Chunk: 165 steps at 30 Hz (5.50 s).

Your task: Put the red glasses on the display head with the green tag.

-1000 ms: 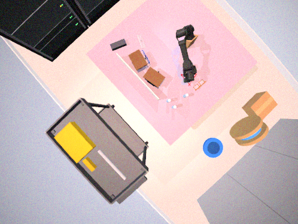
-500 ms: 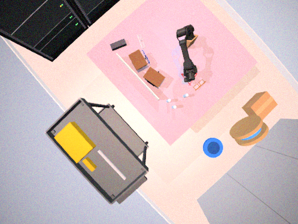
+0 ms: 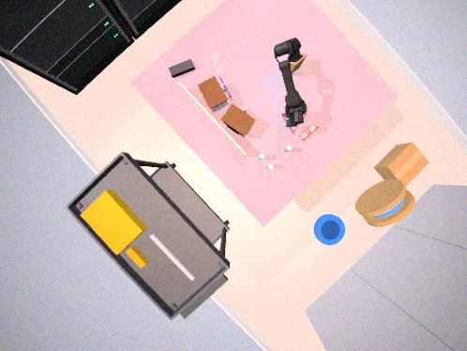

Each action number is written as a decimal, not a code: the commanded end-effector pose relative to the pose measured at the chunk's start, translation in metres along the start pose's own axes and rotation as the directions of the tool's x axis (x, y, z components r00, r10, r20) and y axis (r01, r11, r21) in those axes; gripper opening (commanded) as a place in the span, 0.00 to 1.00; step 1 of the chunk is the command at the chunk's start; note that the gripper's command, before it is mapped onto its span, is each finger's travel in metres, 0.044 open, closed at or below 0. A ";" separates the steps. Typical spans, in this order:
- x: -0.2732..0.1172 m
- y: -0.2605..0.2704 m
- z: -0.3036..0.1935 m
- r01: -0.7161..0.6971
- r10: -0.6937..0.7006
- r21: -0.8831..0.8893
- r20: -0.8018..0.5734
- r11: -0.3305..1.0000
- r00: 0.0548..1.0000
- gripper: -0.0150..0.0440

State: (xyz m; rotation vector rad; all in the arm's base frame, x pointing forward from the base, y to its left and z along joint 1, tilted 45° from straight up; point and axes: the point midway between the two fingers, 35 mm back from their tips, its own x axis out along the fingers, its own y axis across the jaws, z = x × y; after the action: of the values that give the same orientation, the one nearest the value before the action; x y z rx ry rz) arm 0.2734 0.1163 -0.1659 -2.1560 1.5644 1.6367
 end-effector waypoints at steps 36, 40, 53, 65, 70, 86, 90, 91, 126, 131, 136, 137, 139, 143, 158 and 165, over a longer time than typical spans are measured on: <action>0.001 0.013 0.031 -0.008 0.008 -0.004 0.006 1.000 1.000 0.25; 0.001 0.013 0.030 -0.008 0.008 -0.004 0.006 1.000 1.000 0.25; 0.001 0.013 0.028 -0.008 0.008 -0.004 0.006 1.000 1.000 0.25; -0.006 0.012 0.020 -0.008 0.008 -0.004 0.006 1.000 1.000 0.25; -0.038 0.011 0.018 -0.007 0.007 -0.004 0.007 1.000 1.000 0.25; -0.059 0.012 -0.005 -0.008 0.007 0.250 0.006 0.968 1.000 0.25; -0.059 0.012 -0.020 -0.009 0.008 0.406 0.005 0.914 1.000 0.25; -0.058 0.013 -0.023 -0.010 0.008 0.444 0.005 0.896 1.000 0.25; 0.002 0.023 -0.033 -0.010 0.011 0.498 0.001 0.867 1.000 0.25; 0.002 0.025 -0.034 -0.011 0.011 0.498 0.001 0.867 1.000 0.25; 0.002 0.028 -0.035 -0.011 0.012 0.498 0.001 0.867 1.000 0.25; 0.002 0.028 -0.035 -0.011 0.012 0.498 0.001 0.867 1.000 0.25; 0.002 0.029 -0.035 -0.011 0.012 0.498 0.001 0.867 1.000 0.25; 0.002 0.031 -0.036 -0.011 0.012 0.498 0.001 0.867 1.000 0.25; 0.003 0.039 -0.041 -0.011 0.013 0.497 0.001 0.867 1.000 0.25; 0.003 0.043 -0.043 -0.012 0.013 0.497 0.001 0.867 1.000 0.25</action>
State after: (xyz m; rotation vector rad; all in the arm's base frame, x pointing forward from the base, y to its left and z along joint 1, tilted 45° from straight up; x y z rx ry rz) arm 0.2772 0.0736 -0.1278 -1.8634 1.7516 1.0563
